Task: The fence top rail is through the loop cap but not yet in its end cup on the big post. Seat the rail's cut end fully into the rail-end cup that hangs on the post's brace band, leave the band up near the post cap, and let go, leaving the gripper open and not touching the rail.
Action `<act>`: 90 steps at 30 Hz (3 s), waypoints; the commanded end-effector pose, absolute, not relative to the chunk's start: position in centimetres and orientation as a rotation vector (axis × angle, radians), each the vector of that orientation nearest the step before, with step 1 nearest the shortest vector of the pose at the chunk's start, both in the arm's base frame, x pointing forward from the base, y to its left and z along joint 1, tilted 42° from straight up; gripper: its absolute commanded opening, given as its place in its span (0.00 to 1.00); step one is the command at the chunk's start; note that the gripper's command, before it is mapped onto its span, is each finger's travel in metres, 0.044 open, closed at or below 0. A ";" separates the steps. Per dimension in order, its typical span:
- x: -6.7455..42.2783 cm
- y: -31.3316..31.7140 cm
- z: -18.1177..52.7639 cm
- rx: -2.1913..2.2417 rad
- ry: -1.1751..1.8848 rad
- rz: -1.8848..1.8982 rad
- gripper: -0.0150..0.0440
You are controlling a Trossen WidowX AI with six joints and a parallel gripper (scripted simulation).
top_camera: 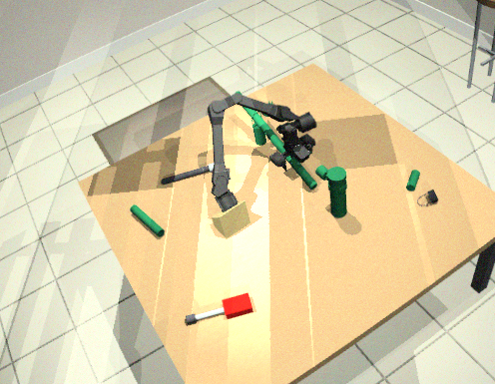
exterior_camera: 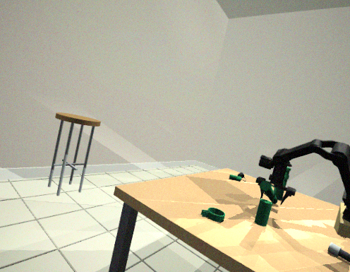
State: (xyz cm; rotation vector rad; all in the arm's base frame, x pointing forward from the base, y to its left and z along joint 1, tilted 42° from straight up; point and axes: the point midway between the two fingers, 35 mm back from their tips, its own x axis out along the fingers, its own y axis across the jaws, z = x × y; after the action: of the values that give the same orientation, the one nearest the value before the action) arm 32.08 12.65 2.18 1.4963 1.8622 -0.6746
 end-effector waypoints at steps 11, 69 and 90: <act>31.7 12.9 1.7 1.499 1.877 -0.689 0.60; 33.3 5.3 6.6 1.302 1.650 -0.883 0.25; 33.7 4.8 6.9 1.302 1.650 -0.883 0.25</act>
State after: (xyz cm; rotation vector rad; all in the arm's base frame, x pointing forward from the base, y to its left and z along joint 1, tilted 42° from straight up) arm 33.33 5.24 6.79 1.2962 1.6624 -0.8815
